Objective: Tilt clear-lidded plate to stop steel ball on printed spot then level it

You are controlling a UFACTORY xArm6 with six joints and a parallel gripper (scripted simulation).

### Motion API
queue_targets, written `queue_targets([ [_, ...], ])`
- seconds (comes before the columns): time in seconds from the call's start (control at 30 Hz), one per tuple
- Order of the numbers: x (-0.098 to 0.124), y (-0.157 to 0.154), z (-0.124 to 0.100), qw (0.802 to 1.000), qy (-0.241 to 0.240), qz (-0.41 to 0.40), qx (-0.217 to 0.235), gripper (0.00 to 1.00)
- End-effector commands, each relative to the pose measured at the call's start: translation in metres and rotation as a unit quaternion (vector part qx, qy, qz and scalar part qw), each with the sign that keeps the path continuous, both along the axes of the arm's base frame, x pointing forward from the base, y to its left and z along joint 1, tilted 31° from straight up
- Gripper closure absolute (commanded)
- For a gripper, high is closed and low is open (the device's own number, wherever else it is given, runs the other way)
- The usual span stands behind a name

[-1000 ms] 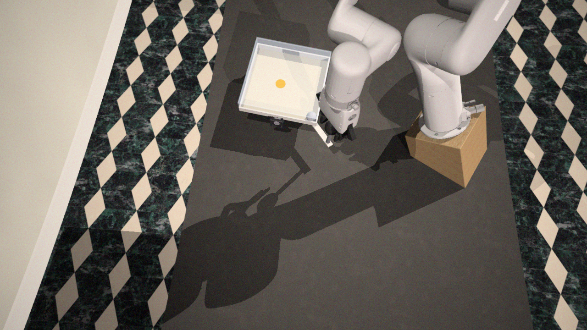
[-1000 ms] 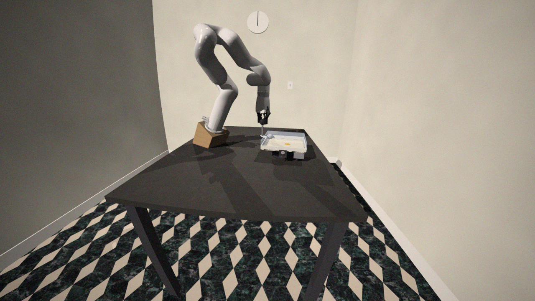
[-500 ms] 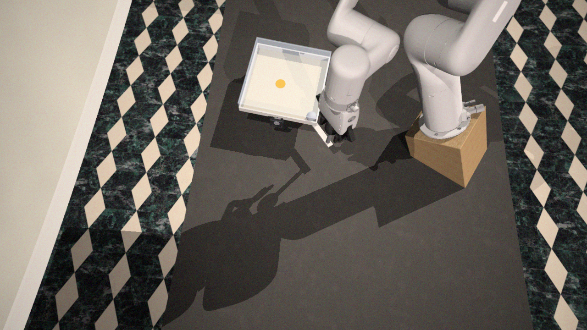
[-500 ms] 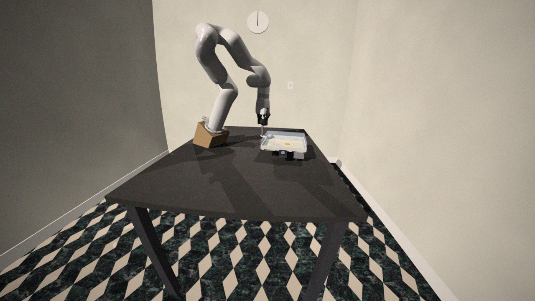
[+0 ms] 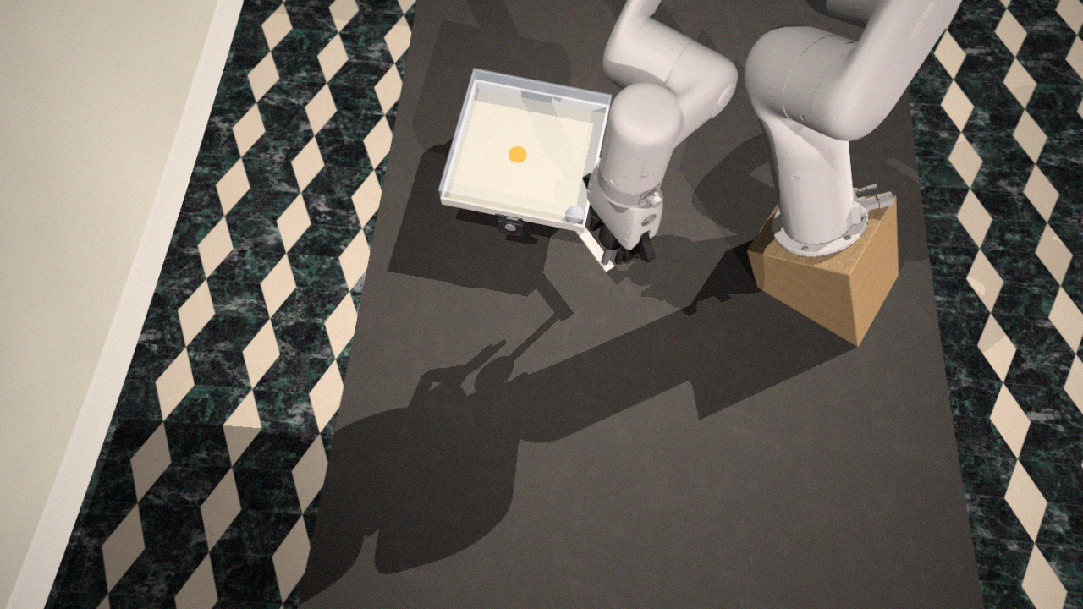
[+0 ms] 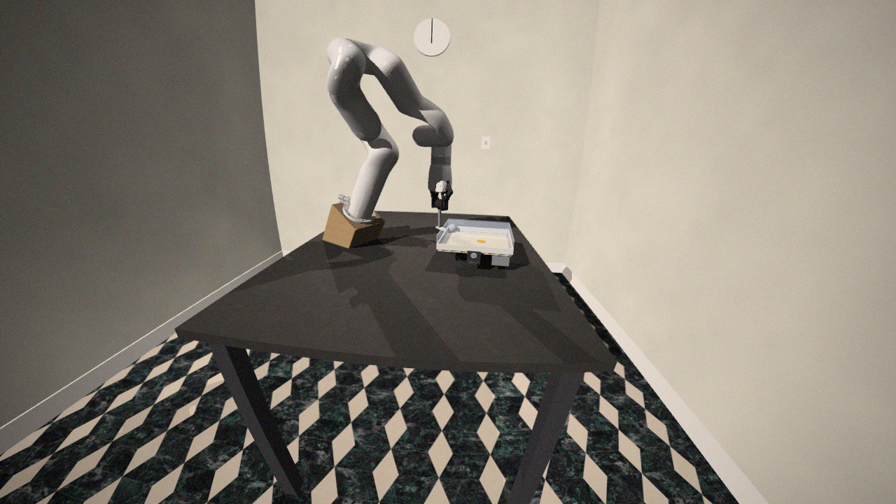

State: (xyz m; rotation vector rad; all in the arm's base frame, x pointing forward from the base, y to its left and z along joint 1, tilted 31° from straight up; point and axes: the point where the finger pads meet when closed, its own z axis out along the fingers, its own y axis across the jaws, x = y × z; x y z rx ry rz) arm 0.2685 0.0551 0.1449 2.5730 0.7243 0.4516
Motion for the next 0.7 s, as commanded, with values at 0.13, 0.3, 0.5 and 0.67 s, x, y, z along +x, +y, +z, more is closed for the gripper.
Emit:
queue_targets([
  [0.13,0.0007,0.0006,0.001,1.0,-0.001,0.0,0.001,1.0],
  [0.3,0.0007,0.0006,0.001,1.0,-0.001,0.0,0.001,1.0],
  [0.5,0.0007,0.0006,0.001,1.0,-0.001,0.0,0.001,1.0],
  [0.67,0.0007,0.0006,0.001,1.0,-0.001,0.0,0.001,1.0],
])
